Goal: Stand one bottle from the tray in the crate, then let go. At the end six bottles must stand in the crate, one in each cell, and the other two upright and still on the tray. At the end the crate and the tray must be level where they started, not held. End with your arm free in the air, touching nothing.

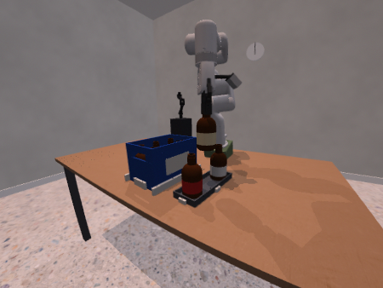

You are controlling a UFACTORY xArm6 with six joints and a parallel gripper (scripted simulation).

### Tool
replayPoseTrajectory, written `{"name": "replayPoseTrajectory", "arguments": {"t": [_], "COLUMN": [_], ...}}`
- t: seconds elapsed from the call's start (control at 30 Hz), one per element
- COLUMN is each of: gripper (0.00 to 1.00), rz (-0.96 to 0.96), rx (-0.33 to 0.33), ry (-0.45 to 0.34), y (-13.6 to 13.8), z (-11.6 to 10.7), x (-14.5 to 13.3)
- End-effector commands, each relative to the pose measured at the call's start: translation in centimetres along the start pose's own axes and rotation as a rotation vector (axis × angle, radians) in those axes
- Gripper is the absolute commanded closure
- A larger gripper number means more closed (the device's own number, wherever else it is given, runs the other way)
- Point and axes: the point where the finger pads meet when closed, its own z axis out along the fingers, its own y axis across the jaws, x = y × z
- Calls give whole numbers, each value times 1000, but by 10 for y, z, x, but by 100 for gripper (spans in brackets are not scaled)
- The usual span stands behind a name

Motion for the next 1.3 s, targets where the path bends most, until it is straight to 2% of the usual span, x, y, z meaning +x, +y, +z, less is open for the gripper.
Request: {"name": "replayPoseTrajectory", "arguments": {"t": [0.0, 0.93, 1.27], "gripper": [100, 100, 100], "rz": [0, 0, 0], "rx": [-4, -4, -4], "ry": [-1, -1, -1], "y": [1, 1, 1], "z": [-4, -6, -14], "x": [0, 0, 0]}}
